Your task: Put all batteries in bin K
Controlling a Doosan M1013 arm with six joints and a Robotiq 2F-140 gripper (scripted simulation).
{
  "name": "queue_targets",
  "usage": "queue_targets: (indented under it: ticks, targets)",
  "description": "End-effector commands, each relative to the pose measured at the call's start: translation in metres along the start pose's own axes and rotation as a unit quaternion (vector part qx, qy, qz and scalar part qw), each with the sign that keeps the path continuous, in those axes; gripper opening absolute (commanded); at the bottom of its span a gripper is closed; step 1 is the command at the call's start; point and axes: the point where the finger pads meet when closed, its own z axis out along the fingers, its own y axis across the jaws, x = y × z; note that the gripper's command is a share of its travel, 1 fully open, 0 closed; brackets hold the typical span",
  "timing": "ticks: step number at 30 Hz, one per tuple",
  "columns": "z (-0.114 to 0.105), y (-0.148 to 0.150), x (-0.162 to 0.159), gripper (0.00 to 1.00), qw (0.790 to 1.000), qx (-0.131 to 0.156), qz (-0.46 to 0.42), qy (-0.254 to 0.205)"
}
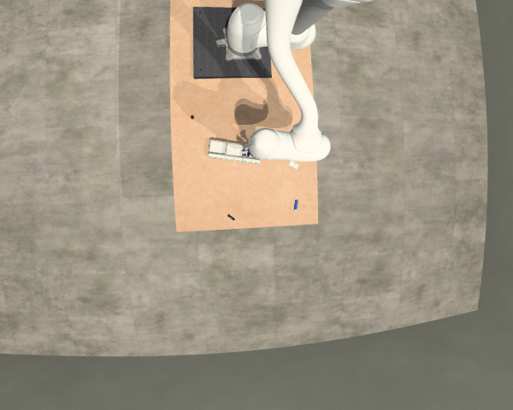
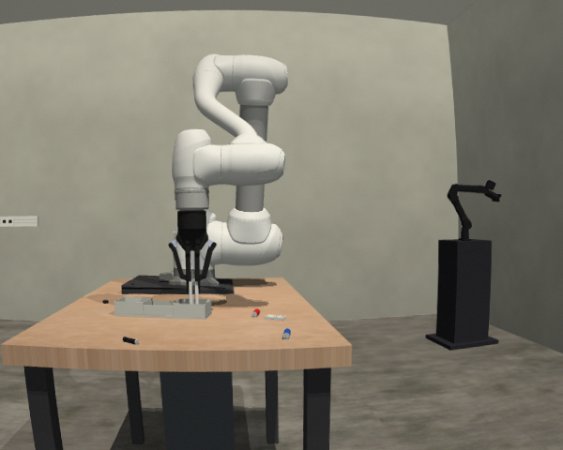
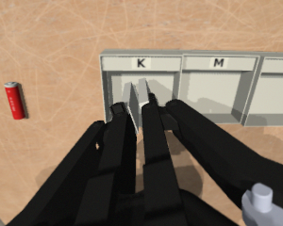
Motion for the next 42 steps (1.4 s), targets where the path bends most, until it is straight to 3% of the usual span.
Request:
queue_targets:
  ticks: [1, 12, 18, 22, 36, 42]
  targets:
    - [-0.006, 0.0, 0.0, 0.15, 1.0, 0.0, 0.0, 0.001]
    - [-0.018, 0.0, 0.0, 0.15, 1.0, 0.0, 0.0, 0.001]
    - [-0.042, 0.0, 0.0, 0.15, 1.0, 0.0, 0.0, 0.001]
    - [-0.042, 0.0, 0.0, 0.15, 1.0, 0.0, 0.0, 0.001]
    - [-0.159, 0.0, 0.0, 0.15, 1.0, 0.0, 0.0, 0.001]
    - [-0.16, 0.0, 0.0, 0.15, 1.0, 0.0, 0.0, 0.001]
